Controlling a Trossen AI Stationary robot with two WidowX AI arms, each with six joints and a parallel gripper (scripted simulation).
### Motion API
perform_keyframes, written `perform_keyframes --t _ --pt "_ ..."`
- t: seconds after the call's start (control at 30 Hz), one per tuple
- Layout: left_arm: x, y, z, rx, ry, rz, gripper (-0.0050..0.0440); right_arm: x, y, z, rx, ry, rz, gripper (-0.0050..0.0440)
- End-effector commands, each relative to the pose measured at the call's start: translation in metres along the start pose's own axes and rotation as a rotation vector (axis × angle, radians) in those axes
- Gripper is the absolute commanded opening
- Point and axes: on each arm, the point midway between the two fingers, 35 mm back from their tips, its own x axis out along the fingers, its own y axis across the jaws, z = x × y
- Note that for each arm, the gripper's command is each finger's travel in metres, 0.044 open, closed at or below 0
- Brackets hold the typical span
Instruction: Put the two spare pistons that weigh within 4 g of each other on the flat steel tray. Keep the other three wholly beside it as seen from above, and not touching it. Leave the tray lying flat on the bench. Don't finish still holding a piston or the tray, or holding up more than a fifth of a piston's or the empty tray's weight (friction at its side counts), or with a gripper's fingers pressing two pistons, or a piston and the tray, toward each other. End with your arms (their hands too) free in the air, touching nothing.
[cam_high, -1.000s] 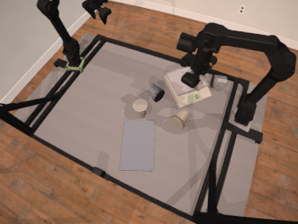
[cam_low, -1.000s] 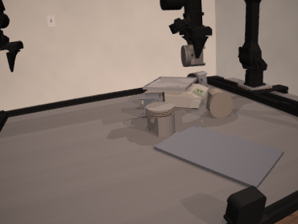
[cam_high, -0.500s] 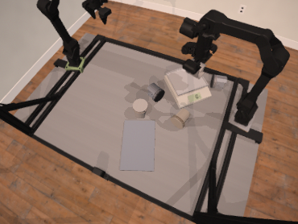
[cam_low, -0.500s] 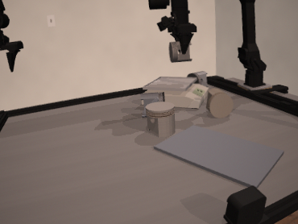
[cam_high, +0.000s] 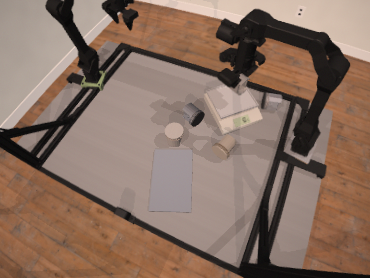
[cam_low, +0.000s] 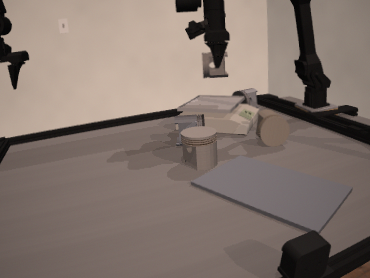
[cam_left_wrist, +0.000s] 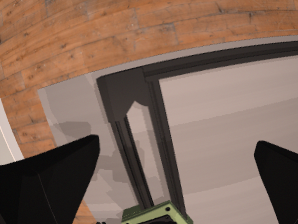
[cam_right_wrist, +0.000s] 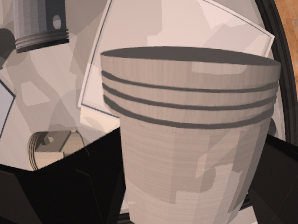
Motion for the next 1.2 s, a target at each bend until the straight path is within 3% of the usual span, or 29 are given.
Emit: perform_keyframes --t 0.0,1.17 --pt "0.0001 -0.0004 -0.0002 0.001 0.001 -0.002 0.044 -0.0024 0.0009 0.0031 0.082 -0.017 0.012 0.0158" --pt "0.0001 -0.0004 -0.0002 0.001 0.001 -0.002 0.044 -0.0024 0.0009 0.0031 0.905 -0.069 0.069 0.0158"
